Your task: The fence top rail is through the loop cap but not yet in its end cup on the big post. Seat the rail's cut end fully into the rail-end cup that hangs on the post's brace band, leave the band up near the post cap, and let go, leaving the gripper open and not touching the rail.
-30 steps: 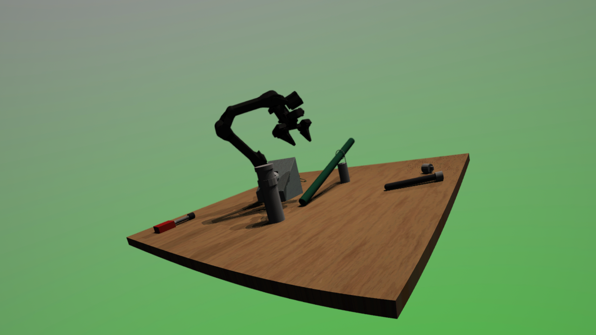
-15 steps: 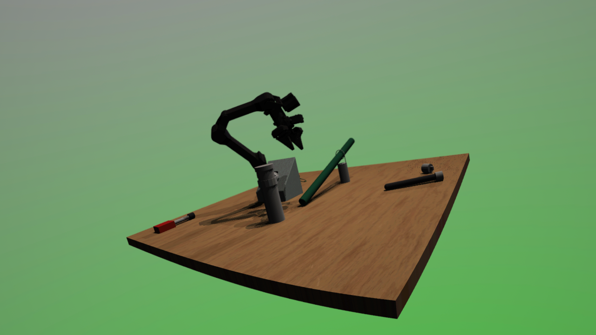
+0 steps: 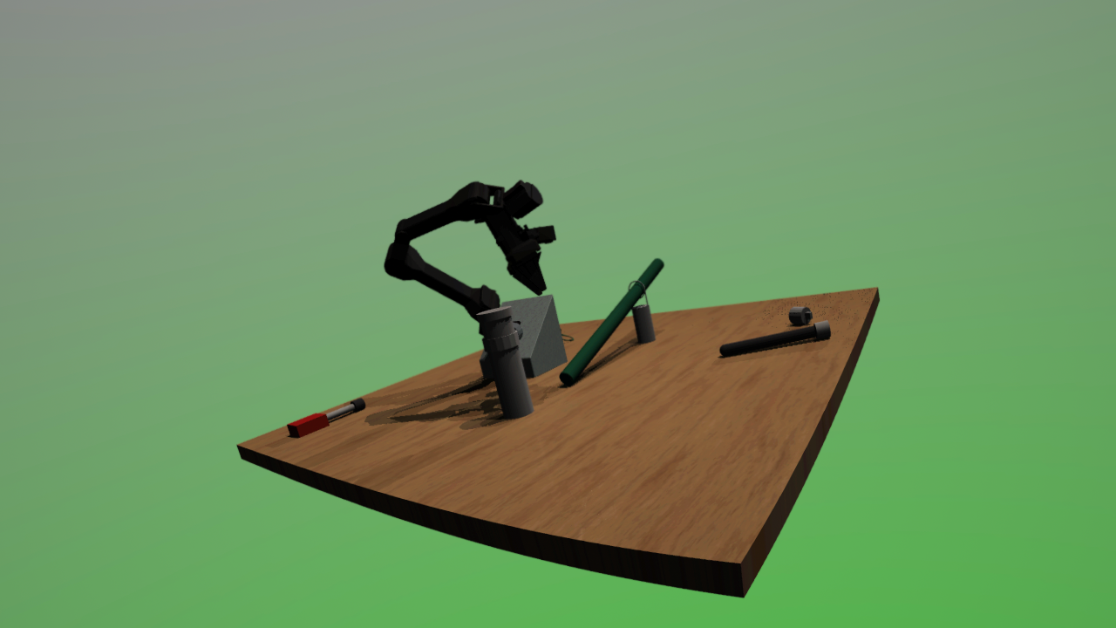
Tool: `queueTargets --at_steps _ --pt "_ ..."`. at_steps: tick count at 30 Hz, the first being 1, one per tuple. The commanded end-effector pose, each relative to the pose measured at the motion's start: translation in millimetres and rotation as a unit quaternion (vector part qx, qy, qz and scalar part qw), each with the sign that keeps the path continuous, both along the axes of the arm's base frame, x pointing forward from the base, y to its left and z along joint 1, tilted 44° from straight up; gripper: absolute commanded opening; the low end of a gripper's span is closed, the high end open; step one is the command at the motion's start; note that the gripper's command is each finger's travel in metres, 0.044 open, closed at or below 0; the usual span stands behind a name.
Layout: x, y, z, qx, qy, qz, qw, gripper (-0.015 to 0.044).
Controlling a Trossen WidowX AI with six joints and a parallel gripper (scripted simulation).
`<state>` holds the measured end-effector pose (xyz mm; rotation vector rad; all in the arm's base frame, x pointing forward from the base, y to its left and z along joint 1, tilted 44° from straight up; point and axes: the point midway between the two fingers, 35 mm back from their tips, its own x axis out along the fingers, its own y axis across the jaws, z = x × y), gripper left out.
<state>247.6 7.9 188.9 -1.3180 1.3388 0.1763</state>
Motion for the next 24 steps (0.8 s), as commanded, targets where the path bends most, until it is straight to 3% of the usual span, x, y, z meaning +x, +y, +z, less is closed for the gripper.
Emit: queueTargets --at_steps 1,11,19,24 --pt "-20 -43 45 -0.032 0.117 0.224 0.967 0.0440" --pt "-39 -65 68 -0.092 0.178 0.373 0.906 0.0440" --pt "-48 -72 76 -0.163 0.247 0.495 0.817 0.0440" --pt "-48 -72 76 -0.170 0.254 0.506 0.807 0.0440"
